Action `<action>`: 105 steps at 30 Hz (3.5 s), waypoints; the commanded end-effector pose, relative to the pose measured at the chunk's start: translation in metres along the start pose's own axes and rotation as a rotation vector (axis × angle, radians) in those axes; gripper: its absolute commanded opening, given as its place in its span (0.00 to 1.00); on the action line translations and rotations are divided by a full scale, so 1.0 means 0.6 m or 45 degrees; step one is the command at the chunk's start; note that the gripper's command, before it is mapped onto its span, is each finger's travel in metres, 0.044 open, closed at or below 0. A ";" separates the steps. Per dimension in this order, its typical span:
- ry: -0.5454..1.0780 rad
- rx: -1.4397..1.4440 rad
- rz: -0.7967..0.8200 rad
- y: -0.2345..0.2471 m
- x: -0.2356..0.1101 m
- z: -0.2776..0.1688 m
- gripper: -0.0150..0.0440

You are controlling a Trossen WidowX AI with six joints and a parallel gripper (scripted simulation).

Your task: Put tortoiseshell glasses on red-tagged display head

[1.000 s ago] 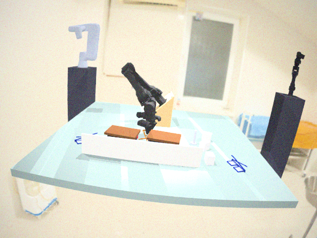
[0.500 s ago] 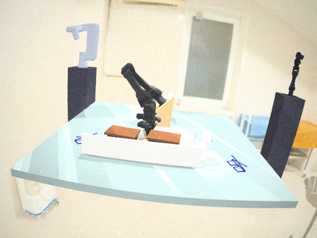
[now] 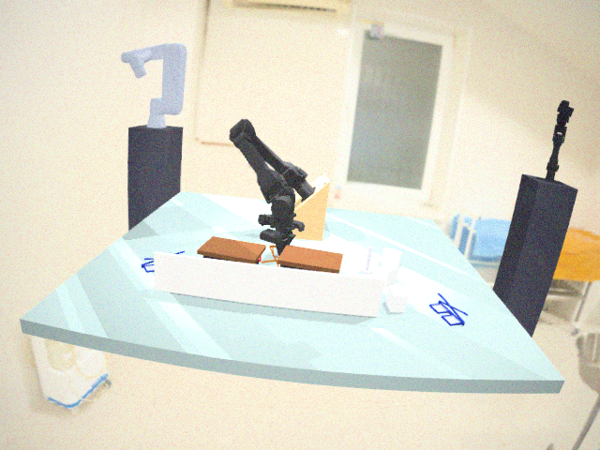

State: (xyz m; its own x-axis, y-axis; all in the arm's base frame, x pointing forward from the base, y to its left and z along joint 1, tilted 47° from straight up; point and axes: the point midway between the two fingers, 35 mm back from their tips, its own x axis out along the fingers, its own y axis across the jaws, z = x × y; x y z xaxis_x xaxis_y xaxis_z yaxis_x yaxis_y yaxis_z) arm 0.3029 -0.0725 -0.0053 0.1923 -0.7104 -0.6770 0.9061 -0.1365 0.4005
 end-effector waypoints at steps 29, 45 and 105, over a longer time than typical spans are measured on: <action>0.013 -0.002 -0.004 0.005 -0.174 -0.018 0.25; 0.038 -0.472 -0.003 -0.002 -0.185 -0.107 0.25; 0.025 -1.996 0.017 -0.160 -0.083 -0.374 0.25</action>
State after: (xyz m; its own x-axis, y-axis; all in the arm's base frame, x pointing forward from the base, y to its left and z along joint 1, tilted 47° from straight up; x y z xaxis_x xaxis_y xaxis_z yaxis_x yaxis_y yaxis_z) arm 0.2928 0.1323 -0.1490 0.1902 -0.6940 -0.6944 0.3810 0.7040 -0.5993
